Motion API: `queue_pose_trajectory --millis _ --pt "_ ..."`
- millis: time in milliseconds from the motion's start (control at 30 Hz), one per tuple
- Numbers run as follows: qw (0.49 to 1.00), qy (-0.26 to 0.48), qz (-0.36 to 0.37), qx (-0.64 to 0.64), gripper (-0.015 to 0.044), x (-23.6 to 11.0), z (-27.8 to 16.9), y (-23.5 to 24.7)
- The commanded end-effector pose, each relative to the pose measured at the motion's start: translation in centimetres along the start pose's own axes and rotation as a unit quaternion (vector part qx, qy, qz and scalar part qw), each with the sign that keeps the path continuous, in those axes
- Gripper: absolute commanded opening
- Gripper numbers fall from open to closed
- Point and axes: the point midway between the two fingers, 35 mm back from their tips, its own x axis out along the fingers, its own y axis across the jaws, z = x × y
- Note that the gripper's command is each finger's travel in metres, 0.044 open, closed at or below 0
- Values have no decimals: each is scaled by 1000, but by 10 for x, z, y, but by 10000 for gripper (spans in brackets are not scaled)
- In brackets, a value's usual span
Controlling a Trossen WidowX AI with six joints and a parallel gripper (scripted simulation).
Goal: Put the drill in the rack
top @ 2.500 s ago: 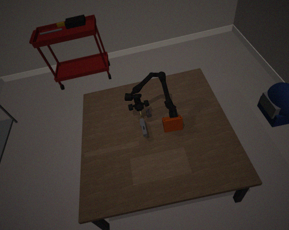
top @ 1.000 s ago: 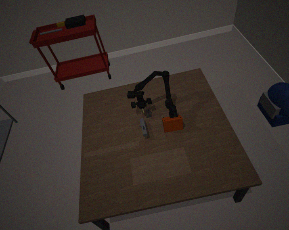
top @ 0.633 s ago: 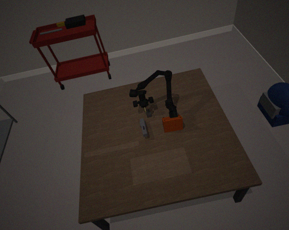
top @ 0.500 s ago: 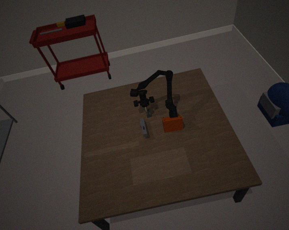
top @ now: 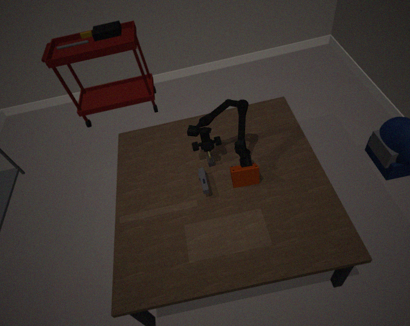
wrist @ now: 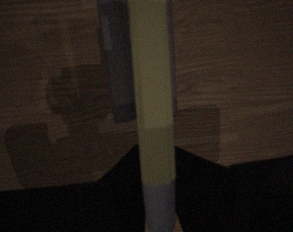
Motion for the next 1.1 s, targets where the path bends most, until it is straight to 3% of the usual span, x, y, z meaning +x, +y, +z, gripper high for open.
queue_pose_trajectory --millis 0,1067 --pt "1000 -2 0 -3 0 7 1 0" --pt "1000 0 0 -3 0 44 1 1"
